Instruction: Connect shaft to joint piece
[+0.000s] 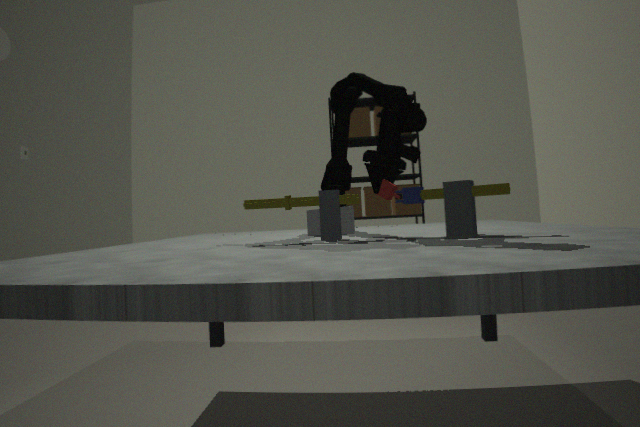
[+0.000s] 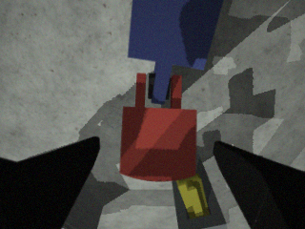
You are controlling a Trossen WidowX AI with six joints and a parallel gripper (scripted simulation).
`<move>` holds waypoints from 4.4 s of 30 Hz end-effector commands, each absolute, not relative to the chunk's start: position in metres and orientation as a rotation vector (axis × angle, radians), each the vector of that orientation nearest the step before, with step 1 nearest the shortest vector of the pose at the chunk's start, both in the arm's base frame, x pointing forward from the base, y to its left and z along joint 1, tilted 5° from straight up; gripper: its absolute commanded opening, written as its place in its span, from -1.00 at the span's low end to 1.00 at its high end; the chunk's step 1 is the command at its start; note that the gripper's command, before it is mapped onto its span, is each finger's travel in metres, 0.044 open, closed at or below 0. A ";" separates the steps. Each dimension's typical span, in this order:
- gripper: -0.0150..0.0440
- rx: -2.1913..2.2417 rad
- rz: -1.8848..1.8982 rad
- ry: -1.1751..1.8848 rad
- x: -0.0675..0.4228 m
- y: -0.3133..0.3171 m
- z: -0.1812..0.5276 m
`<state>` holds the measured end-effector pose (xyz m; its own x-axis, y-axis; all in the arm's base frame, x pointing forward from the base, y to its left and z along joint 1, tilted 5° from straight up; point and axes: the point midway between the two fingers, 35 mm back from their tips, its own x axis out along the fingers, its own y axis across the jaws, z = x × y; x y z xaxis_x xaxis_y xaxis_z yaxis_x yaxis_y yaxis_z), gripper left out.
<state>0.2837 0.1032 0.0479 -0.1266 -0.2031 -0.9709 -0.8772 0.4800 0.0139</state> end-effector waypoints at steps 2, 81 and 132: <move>1.00 -0.944 0.763 1.636 0.281 0.102 0.037; 0.12 -0.944 0.763 1.637 0.279 0.099 0.025; -0.49 -0.944 0.761 1.637 0.279 0.099 0.026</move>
